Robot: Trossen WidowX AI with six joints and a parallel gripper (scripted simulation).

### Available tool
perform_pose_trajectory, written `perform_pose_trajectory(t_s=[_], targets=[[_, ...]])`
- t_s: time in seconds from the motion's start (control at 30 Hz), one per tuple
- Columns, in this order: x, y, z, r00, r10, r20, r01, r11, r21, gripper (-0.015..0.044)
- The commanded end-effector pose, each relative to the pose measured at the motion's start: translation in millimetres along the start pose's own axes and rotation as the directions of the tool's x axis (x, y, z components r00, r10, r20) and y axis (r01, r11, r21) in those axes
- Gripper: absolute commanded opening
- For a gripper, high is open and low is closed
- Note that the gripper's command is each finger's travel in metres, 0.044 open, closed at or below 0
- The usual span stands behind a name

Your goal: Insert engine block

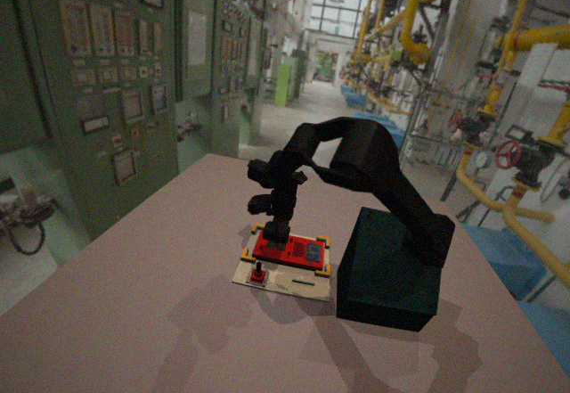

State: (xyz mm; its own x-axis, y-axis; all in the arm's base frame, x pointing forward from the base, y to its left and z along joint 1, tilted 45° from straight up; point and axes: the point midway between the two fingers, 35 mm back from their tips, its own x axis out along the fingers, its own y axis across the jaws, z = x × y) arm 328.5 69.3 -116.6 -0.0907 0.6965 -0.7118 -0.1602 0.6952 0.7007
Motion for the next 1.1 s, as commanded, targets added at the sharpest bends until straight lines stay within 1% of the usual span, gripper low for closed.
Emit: perform_pose_trajectory(t_s=[0.0, 1.07], targets=[[1.7, 0.1, -0.3, 1.000, 0.003, 0.001, -0.003, 1.000, 0.003, 0.0159], [8.9, 0.1, -0.5, 1.000, 0.003, 0.001, -0.003, 1.000, 0.002, 0.0159]])
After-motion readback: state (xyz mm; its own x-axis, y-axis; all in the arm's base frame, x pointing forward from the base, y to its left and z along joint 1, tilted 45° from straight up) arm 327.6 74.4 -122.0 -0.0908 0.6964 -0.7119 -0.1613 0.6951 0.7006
